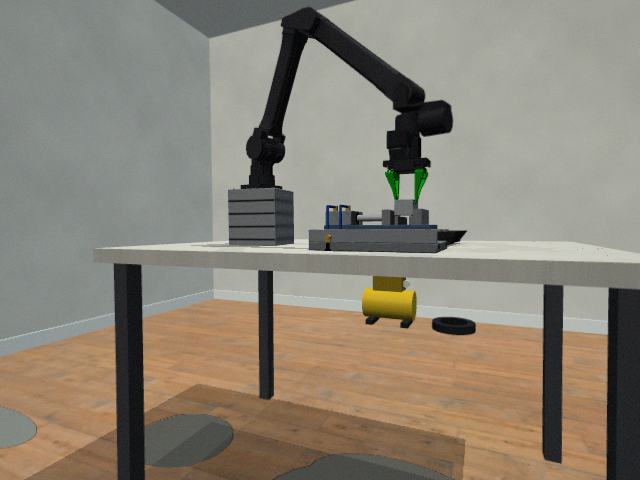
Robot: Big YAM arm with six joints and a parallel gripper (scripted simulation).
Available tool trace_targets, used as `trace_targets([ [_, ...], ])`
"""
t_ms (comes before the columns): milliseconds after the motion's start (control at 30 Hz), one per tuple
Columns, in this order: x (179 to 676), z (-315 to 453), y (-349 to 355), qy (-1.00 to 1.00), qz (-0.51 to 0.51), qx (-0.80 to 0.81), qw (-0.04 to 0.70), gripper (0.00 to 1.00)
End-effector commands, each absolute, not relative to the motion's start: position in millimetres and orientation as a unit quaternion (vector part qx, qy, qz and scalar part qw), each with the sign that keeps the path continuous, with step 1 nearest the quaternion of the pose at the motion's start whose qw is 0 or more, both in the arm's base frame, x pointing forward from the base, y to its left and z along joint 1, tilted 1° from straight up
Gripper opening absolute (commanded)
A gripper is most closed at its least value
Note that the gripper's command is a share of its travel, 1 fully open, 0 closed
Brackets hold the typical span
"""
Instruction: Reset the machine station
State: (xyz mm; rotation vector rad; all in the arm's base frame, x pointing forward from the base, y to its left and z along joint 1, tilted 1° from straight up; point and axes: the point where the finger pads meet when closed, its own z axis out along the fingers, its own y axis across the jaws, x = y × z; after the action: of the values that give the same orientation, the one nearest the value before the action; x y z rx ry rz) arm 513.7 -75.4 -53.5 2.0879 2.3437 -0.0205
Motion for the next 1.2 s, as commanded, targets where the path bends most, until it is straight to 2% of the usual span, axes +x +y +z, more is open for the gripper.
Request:
trace_targets([
  [0, 514.3, -56.6, -75.5, 0.746, -0.008, 0.666, 0.004, 0.0],
  [1167, 515.3, -53.6, -75.6, 0.746, -0.006, 0.666, 0.007, 0.0],
])
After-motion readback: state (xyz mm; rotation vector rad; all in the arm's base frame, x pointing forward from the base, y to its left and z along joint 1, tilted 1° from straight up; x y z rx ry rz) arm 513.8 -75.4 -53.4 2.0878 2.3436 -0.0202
